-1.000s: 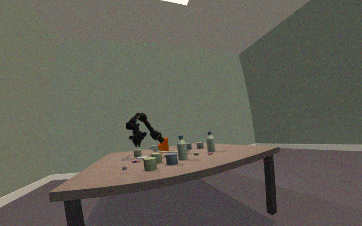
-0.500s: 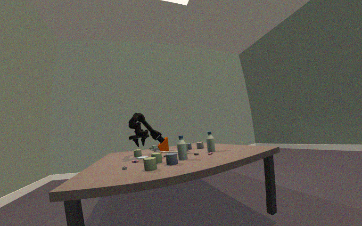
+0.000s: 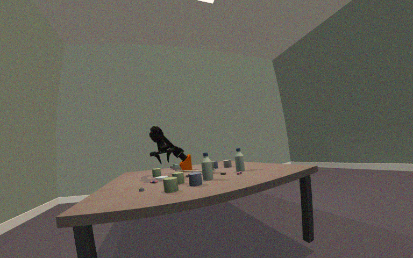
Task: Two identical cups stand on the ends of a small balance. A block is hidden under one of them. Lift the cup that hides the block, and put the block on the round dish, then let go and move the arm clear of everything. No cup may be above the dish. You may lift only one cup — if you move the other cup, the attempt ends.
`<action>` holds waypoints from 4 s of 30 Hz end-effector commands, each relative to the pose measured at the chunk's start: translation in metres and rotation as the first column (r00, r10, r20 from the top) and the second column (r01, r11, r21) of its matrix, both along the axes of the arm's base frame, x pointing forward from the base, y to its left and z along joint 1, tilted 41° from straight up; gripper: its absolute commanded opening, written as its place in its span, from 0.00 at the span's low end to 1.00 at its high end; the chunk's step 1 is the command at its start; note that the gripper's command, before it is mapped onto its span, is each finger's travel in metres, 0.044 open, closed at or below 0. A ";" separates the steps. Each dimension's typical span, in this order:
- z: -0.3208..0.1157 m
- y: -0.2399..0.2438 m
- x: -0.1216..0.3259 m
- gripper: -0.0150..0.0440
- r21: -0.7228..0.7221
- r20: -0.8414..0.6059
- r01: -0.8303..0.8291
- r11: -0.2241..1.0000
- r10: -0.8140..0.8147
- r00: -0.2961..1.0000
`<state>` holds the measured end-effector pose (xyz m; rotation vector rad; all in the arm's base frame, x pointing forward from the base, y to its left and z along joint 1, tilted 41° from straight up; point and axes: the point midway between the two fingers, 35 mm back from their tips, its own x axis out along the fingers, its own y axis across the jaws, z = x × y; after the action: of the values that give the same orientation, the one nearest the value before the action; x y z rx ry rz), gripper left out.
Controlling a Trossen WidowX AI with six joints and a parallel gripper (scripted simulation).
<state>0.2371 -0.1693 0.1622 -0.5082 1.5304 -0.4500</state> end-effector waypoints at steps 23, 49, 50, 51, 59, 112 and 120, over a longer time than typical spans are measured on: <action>-0.025 0.045 0.055 0.69 0.095 0.456 0.684 0.723 -0.643 0.615; -0.047 0.052 0.069 0.69 0.184 0.582 0.807 0.561 -0.724 0.370; -0.048 0.051 0.069 0.69 0.184 0.582 0.807 0.561 -0.724 0.370; -0.050 0.050 0.069 0.69 0.184 0.582 0.807 0.561 -0.724 0.370; -0.059 0.042 0.068 0.69 0.185 0.582 0.807 0.561 -0.724 0.370; -0.003 0.082 0.070 0.25 0.188 0.576 0.807 0.559 -0.729 0.370; -0.004 0.055 0.056 0.25 0.197 0.567 0.808 0.556 -0.737 0.369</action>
<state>0.2998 -0.1042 0.1580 0.3470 1.0053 -1.3377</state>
